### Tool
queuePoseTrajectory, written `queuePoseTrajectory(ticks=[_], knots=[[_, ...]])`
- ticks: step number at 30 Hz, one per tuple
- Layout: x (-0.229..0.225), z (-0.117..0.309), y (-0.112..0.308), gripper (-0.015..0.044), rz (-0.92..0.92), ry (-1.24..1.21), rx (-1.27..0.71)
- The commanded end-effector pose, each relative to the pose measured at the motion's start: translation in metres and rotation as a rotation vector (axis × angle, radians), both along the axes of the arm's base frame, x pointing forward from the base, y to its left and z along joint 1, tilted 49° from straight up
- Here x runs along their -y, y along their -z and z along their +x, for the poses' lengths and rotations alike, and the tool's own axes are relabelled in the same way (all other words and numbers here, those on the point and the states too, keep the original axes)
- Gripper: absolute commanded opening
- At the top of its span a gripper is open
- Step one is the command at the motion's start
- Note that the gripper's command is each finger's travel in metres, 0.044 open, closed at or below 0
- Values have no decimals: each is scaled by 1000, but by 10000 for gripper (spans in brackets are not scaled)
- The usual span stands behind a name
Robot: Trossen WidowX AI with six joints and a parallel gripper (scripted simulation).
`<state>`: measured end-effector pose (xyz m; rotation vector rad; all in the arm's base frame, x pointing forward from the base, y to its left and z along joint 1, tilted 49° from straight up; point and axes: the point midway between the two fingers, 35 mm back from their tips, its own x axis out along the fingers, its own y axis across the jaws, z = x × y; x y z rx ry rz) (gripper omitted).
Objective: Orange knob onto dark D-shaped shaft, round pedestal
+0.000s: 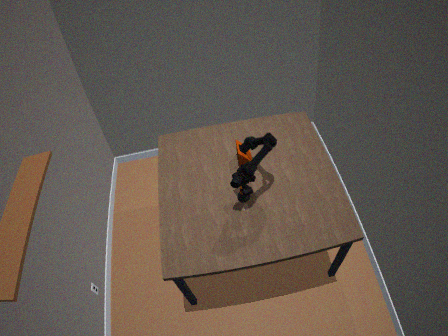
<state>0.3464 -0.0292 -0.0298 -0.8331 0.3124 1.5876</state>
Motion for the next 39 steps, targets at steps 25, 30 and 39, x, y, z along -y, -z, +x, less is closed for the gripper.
queuePoseTrajectory(ticks=[25,30,39], knots=[[1,1,-1,0,0,-139,160],[-1,1,0,0,0,-139,161],[-2,1,-1,0,0,-139,161]])
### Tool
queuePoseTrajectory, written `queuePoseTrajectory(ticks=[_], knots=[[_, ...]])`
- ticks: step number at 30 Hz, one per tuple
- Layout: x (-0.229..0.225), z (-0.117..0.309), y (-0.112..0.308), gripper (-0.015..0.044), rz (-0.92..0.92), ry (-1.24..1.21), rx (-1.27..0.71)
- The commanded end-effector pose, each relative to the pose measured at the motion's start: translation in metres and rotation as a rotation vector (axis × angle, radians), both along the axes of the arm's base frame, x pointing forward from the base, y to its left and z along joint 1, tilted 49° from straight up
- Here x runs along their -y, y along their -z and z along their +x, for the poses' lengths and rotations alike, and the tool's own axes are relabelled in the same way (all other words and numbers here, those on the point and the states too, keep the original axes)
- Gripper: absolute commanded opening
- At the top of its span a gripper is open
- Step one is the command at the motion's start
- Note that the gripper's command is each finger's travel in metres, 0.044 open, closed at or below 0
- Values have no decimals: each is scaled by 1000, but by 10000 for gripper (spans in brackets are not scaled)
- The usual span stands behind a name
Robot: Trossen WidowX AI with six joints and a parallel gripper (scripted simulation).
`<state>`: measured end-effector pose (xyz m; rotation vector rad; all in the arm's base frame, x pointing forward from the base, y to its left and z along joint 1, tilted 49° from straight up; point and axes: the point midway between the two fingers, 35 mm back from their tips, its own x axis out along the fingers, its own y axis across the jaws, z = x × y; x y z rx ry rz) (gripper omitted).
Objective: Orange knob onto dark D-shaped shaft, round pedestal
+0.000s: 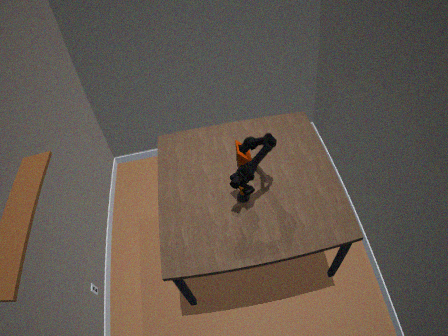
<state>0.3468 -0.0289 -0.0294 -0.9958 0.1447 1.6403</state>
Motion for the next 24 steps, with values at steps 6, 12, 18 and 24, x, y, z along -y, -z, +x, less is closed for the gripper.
queuePoseTrajectory(ticks=[6,12,18,24], knots=[[1,1,-5,0,3,-4,8],[2,2,-4,0,0,-130,150],[3,1,-2,0,0,-137,158],[0,0,0,0,0,-137,158]])
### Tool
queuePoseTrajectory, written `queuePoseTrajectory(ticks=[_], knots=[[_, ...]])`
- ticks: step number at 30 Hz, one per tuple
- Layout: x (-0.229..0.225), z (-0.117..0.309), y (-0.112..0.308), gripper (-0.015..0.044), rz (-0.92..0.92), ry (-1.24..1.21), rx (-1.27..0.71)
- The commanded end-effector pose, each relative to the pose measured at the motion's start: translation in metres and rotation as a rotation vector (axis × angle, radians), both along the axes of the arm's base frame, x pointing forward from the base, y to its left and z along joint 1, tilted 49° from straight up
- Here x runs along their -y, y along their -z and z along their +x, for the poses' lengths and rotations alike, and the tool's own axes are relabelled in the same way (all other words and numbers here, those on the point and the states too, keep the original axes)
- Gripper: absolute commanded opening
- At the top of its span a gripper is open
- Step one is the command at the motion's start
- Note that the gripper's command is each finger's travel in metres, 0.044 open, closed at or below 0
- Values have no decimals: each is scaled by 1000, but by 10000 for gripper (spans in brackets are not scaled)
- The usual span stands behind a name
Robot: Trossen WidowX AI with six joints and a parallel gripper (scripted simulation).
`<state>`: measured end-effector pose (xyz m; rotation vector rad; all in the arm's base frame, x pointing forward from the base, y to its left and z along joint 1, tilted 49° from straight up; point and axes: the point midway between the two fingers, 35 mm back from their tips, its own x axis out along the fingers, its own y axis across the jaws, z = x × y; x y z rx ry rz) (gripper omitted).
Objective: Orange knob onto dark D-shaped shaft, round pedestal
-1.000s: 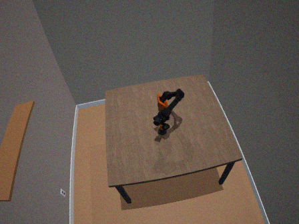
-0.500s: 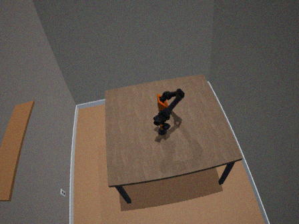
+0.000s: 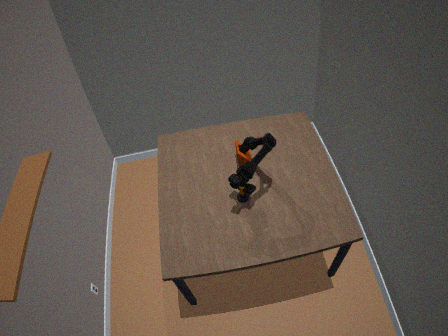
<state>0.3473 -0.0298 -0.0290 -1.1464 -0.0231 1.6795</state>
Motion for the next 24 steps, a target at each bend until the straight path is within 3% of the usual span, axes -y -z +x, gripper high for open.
queuePoseTrajectory(ticks=[1,24], knots=[[-1,0,0,0,2,-2,8],[-3,0,0,0,1,-37,47]])
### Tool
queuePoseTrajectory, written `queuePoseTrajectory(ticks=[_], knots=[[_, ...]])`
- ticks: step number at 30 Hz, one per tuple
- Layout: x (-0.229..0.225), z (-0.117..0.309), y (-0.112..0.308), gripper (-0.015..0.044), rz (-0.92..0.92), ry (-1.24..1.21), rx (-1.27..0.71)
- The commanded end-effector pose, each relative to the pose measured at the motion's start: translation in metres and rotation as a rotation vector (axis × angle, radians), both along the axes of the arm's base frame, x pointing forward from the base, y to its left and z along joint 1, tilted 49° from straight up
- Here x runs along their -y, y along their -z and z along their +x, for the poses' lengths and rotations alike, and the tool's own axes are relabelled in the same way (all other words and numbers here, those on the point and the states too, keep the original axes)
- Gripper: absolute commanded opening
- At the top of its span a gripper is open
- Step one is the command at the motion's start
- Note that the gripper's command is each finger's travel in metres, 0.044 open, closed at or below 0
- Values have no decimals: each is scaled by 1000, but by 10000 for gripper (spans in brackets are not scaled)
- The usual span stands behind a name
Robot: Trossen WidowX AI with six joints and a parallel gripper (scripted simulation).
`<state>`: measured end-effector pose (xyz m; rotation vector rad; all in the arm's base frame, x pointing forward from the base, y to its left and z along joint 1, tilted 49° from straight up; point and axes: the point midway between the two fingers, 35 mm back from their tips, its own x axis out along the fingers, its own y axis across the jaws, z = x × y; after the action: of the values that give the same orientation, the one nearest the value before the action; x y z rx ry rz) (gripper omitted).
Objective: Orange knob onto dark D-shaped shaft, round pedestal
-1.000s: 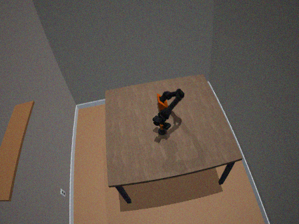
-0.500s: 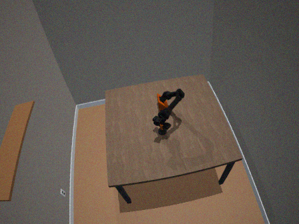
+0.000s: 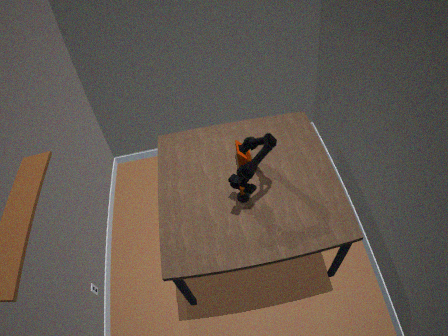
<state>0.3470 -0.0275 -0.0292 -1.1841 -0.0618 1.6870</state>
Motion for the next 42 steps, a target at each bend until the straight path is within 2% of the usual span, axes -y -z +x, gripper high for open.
queuePoseTrajectory(ticks=[1,42], knots=[[-1,1,-1,0,4,-5,11],[3,1,0,0,4,-5,11]])
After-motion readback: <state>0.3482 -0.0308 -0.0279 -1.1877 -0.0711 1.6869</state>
